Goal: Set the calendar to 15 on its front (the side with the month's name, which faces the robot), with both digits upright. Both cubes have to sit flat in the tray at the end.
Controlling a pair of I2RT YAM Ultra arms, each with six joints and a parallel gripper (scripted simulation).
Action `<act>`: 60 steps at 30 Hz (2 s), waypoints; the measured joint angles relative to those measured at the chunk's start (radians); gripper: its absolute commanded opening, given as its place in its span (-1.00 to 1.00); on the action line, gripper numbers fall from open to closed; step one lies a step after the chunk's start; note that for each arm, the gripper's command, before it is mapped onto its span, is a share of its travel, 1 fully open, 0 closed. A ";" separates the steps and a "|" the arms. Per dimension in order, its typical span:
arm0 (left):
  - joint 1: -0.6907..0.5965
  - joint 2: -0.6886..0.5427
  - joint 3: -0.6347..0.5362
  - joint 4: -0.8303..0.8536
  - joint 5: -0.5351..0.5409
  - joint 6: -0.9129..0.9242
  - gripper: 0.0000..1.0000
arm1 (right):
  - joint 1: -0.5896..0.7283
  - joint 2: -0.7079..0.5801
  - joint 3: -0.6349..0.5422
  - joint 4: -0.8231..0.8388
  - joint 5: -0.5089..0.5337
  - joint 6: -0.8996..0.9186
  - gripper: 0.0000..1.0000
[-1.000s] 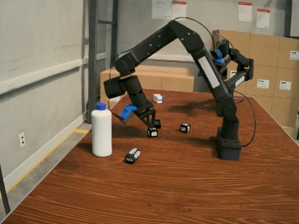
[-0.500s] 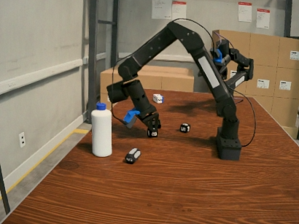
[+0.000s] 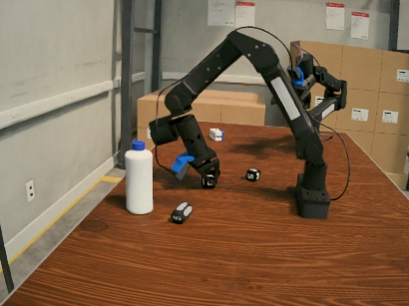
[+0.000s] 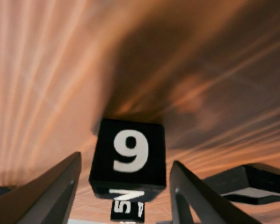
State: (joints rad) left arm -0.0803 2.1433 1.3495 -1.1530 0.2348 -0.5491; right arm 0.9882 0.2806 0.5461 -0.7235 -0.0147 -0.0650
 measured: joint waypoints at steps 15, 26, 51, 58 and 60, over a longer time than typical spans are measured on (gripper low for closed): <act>-0.002 0.000 -0.008 0.019 0.001 -0.002 -0.24 | 0.000 0.000 0.000 0.000 0.000 0.000 1.00; -0.002 0.000 -0.008 0.019 0.001 -0.002 -0.49 | 0.000 0.000 0.000 0.000 0.000 0.000 1.00; -0.002 -0.095 0.075 -0.146 0.002 0.000 -0.47 | 0.000 0.000 0.000 0.000 0.000 0.000 1.00; 0.007 -0.077 0.048 -0.080 0.000 0.016 -0.47 | 0.000 0.000 0.000 0.000 0.000 0.000 1.00; 0.013 -0.065 0.028 -0.056 -0.002 0.019 -0.47 | 0.000 0.000 0.000 0.000 0.000 0.000 1.00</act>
State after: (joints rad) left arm -0.0677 2.0785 1.3773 -1.2087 0.2333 -0.5301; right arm 0.9882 0.2806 0.5461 -0.7235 -0.0147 -0.0650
